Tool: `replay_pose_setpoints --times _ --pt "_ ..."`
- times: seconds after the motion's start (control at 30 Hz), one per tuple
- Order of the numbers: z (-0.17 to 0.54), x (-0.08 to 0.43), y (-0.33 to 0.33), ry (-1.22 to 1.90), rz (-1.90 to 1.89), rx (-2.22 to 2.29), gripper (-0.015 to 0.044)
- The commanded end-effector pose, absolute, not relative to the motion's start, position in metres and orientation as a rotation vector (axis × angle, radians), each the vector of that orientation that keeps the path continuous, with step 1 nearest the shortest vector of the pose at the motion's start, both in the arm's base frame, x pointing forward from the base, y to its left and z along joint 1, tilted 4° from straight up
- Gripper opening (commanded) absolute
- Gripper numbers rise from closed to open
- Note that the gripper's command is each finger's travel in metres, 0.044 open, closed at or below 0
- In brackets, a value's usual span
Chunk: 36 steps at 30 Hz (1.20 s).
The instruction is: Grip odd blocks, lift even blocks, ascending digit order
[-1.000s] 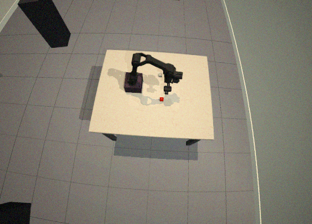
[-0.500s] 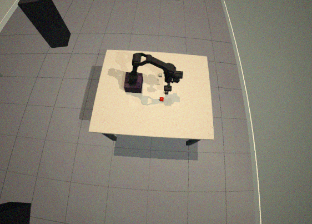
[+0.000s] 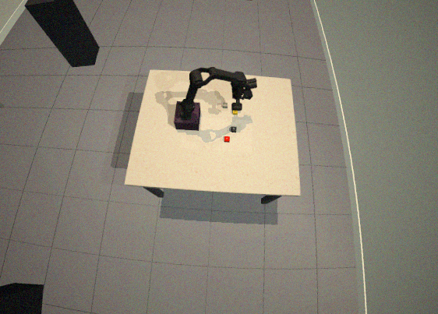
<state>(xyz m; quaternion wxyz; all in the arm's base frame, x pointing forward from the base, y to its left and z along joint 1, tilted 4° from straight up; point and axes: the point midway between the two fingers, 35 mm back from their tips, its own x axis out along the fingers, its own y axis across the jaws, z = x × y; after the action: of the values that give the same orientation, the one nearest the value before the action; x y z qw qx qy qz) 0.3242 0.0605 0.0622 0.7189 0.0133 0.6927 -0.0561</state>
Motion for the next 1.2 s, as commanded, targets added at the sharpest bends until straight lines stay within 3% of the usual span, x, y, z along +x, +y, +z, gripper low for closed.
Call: replay_pose_setpoints --times 0.0,0.57,0.8,1.17 --pt "0.061 0.326 0.069 1.533 -0.139 0.047 0.04" --pt "0.061 0.326 0.069 1.533 -0.139 0.047 0.04" --pt "0.056 0.264 0.125 1.54 -0.134 0.051 0.04" --pt "0.055 0.262 0.127 1.54 -0.134 0.051 0.04"
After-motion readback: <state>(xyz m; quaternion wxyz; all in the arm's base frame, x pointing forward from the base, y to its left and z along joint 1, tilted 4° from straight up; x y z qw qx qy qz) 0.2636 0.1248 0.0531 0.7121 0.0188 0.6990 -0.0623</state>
